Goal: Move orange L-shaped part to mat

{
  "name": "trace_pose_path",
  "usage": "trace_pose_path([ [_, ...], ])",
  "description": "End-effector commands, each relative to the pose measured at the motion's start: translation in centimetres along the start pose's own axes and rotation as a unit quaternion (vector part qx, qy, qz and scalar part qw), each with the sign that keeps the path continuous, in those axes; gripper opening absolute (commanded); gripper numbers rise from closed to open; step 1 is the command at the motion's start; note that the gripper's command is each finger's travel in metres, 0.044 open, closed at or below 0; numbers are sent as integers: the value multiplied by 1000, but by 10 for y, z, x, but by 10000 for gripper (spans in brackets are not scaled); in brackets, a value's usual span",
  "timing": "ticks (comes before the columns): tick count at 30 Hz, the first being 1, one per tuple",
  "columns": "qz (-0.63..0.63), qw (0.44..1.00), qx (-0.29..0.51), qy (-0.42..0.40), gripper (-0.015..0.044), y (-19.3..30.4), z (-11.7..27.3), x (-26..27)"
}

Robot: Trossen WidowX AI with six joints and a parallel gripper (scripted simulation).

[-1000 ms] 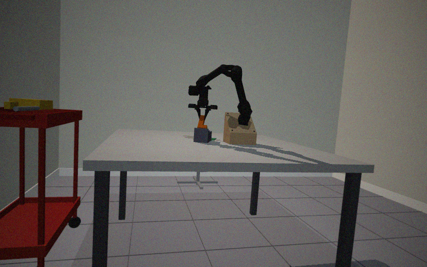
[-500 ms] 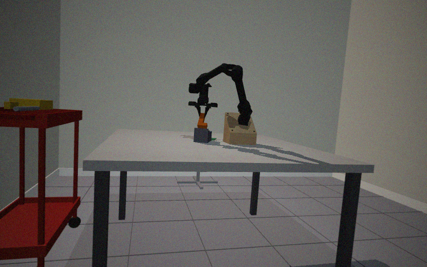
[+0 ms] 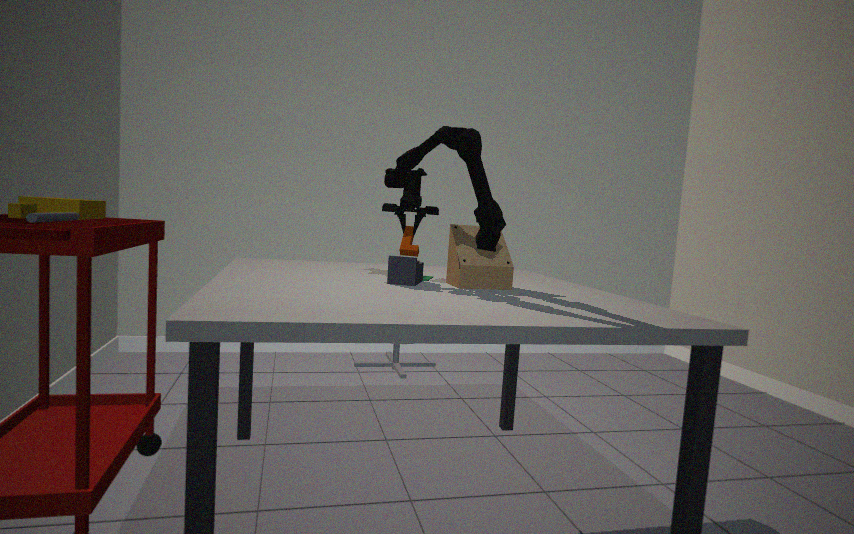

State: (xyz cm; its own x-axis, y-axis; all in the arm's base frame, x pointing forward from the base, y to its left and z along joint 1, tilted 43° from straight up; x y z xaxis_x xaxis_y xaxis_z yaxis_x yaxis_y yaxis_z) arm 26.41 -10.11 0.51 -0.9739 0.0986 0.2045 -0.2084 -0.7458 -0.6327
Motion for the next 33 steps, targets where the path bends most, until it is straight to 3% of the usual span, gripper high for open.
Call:
trace_pose_path([
  [1, 2, 1000, 1, -3, 0, 22, -2, 4],
  [19, 1, 1000, 4, -2, 0, 103, 0, 20],
  [33, 1, 1000, 4, -2, 0, 106, -10, 20],
])
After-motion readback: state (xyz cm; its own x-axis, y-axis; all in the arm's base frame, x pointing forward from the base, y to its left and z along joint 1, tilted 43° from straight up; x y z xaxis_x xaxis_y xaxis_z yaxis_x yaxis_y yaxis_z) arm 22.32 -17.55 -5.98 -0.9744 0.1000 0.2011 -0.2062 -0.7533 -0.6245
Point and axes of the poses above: the point midway between the two fingers, 35 mm back from their tips, its own z axis back along the fingers, its own x axis across the jaws, y = z × x, the point moved 5 cm from there along z, back along the fingers, and after that the axes turned 5 degrees about z, right-handed, at the moved point
